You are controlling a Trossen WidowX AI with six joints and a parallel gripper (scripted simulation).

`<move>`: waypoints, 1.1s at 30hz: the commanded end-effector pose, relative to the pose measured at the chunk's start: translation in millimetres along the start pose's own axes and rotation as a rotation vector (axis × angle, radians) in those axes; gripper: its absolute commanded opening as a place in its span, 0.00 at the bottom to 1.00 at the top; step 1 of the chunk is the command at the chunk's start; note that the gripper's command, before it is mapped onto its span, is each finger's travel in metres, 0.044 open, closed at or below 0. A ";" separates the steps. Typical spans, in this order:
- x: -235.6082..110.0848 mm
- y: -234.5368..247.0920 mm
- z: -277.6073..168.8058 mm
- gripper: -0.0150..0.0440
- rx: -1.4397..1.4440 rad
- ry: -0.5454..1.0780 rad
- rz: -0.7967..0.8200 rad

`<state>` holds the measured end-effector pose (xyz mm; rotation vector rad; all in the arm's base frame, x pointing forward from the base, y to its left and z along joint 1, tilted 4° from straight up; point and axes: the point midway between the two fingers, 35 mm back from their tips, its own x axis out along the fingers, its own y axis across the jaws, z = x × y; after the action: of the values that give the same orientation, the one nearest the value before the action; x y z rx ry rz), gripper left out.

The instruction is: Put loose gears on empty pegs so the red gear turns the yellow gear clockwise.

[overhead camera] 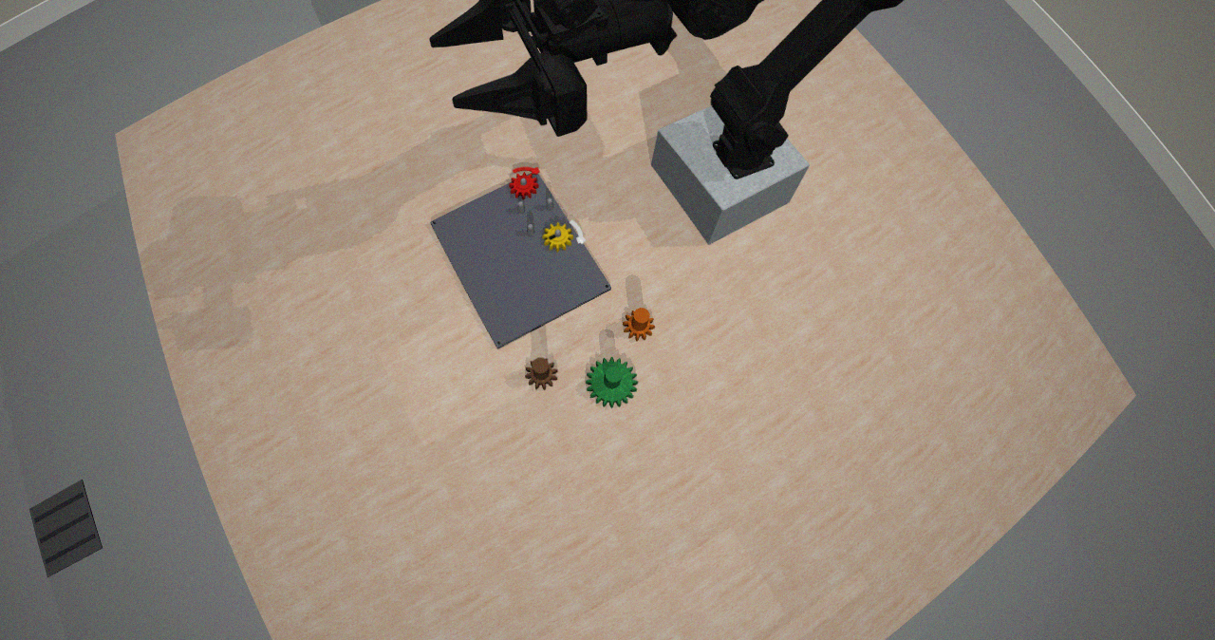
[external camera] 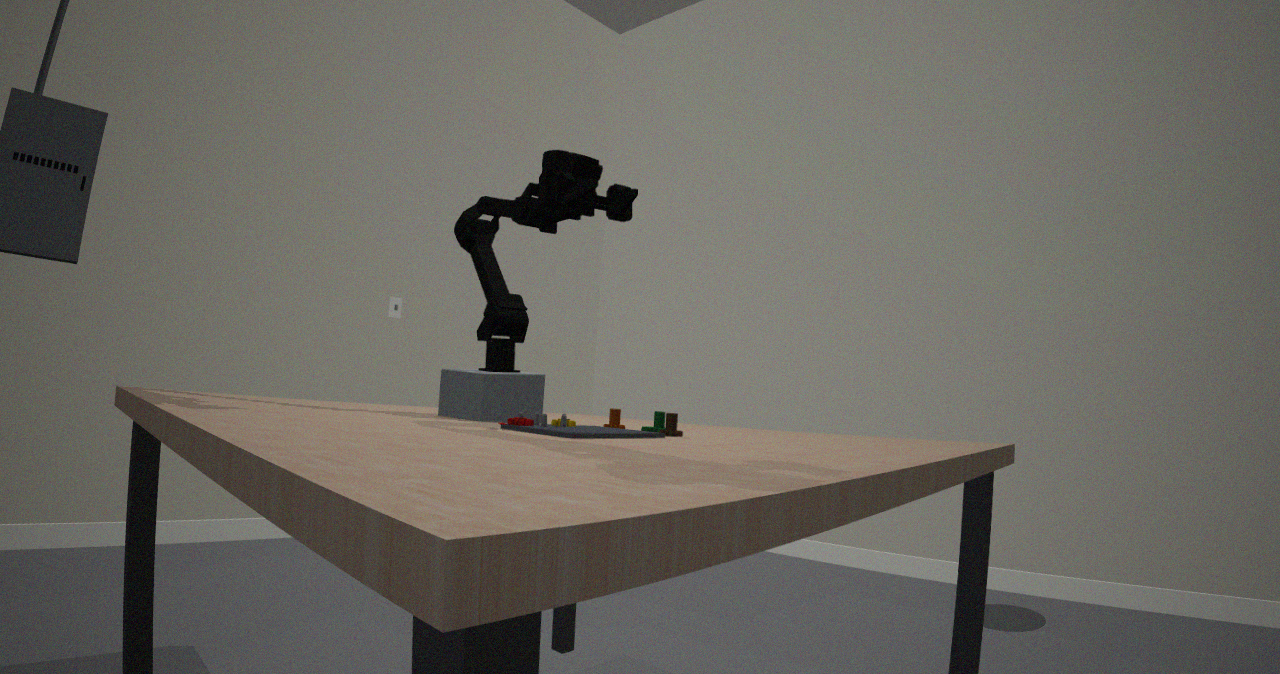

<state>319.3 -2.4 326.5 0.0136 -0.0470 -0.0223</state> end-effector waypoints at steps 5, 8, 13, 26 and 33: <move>25.5 30.2 -43.9 1.00 0.046 0.222 0.073; 38.4 59.1 -84.5 1.00 0.068 0.418 0.126; 40.7 104.3 -144.7 1.00 0.022 0.661 0.201; -39.5 187.4 -293.8 1.00 -0.165 1.425 0.178; -60.0 192.2 -312.5 1.00 -0.226 1.549 0.136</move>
<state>277.6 193.9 11.7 -0.2061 1.4937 0.1381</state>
